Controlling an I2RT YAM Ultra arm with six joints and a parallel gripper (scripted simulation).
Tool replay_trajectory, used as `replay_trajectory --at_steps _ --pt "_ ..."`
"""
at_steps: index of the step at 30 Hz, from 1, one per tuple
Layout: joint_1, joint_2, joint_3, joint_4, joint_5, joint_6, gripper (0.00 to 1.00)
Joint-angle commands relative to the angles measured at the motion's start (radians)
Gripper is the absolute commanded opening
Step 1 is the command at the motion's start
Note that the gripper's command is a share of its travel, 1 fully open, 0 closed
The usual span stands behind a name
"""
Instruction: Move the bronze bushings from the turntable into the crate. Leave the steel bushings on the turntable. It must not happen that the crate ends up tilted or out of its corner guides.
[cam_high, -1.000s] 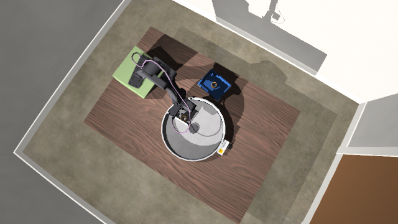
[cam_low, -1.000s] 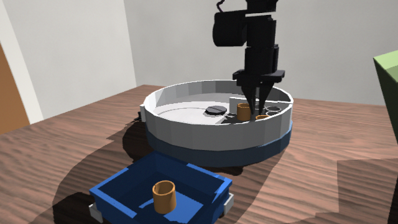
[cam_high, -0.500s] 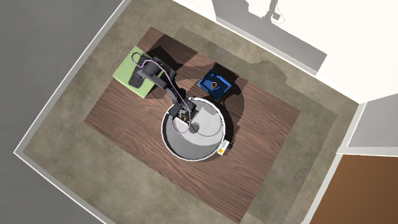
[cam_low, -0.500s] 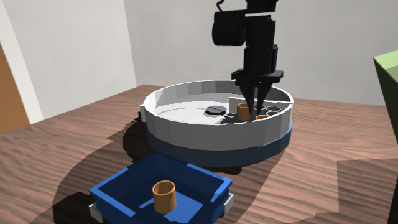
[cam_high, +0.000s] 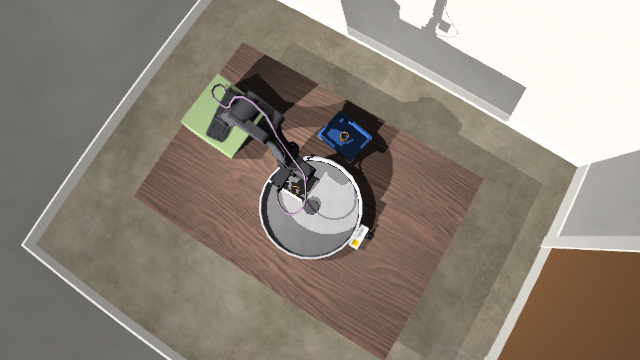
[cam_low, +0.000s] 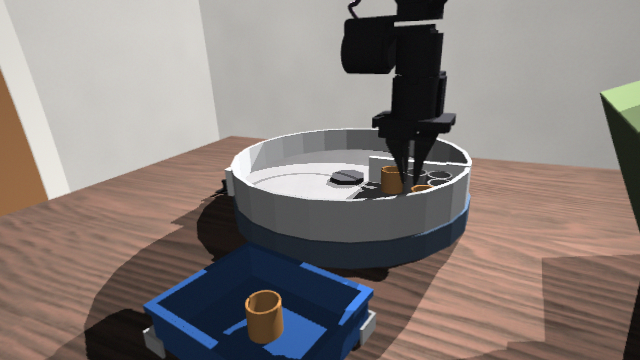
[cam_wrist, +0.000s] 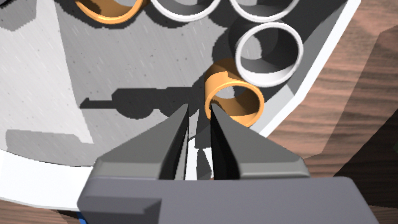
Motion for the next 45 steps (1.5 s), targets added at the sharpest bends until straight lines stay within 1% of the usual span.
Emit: replay_trajectory --at_steps 1,15,23,26,28,29,45 --pt "0.005 0.007 -0.024 0.002 0.012 0.001 0.15" --pt "0.005 0.007 -0.024 0.004 0.012 0.001 0.15" --pt "0.014 -0.015 -0.056 0.043 0.012 0.010 0.15" --pt "0.008 -0.017 -0.029 0.043 0.013 0.009 0.15" --pt "0.008 -0.017 -0.029 0.043 0.013 0.009 0.15" --pt "0.008 -0.016 -0.029 0.024 0.013 0.009 0.15" --pt "0.008 -0.016 -0.029 0.023 0.013 0.009 0.15"
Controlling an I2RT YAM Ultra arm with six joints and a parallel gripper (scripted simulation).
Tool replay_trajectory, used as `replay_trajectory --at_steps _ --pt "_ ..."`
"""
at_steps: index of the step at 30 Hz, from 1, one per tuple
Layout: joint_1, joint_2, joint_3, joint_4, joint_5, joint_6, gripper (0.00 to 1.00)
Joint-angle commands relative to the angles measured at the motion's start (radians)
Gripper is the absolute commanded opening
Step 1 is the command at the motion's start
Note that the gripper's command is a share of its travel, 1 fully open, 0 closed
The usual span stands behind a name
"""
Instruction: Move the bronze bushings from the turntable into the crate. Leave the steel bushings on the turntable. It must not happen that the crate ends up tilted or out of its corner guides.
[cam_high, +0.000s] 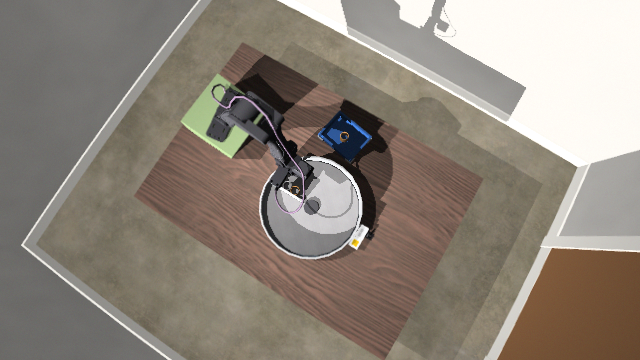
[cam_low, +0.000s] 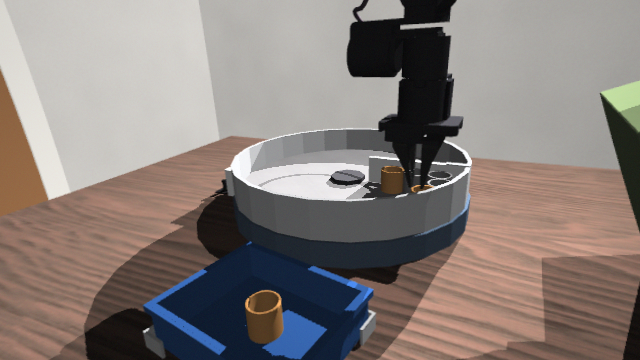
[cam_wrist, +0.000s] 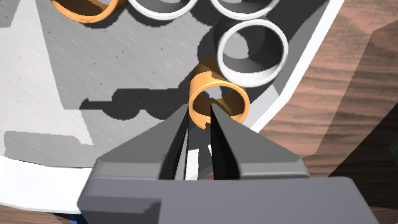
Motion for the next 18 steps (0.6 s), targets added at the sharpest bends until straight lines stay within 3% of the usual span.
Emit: replay_trajectory --at_steps 1,18 --pt "0.005 -0.015 0.009 -0.009 0.013 0.008 0.15" --pt "0.003 -0.018 0.028 -0.018 0.013 0.007 0.15"
